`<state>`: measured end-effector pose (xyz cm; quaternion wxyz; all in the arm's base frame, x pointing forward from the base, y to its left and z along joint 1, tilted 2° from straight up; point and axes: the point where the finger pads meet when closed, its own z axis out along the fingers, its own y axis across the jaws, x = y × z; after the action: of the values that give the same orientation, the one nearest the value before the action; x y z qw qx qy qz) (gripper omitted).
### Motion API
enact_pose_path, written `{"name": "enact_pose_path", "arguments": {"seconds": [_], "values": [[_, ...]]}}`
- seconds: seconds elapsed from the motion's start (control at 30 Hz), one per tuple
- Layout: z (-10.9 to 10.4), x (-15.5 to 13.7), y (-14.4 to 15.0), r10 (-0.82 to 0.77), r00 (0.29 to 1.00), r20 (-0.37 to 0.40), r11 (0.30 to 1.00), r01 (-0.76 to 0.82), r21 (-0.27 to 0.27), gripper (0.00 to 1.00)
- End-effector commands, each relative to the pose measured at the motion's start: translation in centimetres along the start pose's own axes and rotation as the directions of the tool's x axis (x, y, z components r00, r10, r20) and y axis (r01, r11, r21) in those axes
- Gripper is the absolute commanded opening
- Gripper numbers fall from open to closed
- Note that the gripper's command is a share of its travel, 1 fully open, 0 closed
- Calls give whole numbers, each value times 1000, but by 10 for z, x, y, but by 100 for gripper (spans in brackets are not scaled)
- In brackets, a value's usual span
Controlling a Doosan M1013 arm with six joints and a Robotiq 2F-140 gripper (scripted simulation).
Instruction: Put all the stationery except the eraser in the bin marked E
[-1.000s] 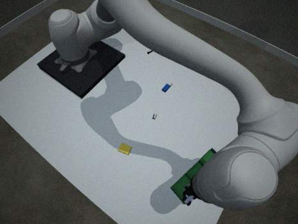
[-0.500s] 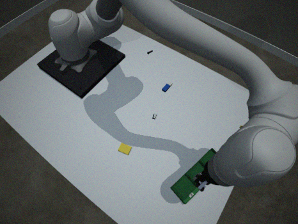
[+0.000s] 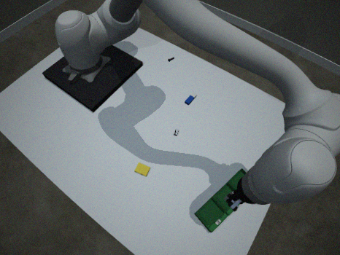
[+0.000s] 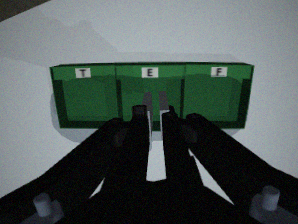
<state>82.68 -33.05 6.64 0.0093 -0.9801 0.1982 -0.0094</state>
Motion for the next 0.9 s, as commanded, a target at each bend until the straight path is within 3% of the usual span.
{"name": "enact_pose_path", "arguments": {"seconds": [0.0, 0.4, 0.87], "values": [[3, 0, 0, 0, 1000, 0, 1000, 0, 0, 15], [34, 0, 0, 0, 1000, 0, 1000, 0, 0, 15], [34, 0, 0, 0, 1000, 0, 1000, 0, 0, 15]]}}
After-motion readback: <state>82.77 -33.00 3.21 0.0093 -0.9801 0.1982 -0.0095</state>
